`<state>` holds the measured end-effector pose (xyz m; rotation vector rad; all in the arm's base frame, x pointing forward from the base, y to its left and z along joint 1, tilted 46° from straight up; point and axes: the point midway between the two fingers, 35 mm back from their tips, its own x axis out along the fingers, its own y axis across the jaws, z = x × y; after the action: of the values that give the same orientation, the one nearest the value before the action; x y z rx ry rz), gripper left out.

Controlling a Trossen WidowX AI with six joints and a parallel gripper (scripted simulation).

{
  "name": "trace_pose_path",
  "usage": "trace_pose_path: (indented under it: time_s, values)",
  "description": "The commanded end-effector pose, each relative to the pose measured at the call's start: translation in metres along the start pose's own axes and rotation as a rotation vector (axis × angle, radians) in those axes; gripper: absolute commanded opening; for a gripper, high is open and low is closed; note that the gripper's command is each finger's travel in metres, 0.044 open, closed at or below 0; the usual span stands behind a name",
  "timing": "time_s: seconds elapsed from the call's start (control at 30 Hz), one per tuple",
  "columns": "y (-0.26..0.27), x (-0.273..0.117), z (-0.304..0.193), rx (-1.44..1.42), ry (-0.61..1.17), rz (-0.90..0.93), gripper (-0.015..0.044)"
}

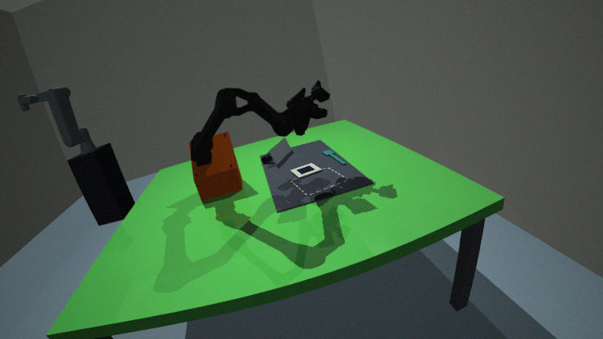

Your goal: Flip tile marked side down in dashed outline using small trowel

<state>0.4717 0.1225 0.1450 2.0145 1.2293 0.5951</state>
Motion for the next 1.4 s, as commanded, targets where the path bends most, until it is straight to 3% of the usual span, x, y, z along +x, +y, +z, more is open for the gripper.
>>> trace_pose_path:
  time_s: [0.0, 0.37, 0.9, 1.37]
  values:
    - [-0.001, 0.001, 0.001, 0.004, -0.002, 0.0, 0.0374]
    - [-0.053, 0.033, 0.032, 0.251, -0.169, -0.046, 0.01]
    - [-0.15, 0.055, 0.071, 0.639, -0.538, -0.147, 0.01]
    - [-0.248, 0.038, 0.084, 0.833, -0.956, -0.271, 0.01]
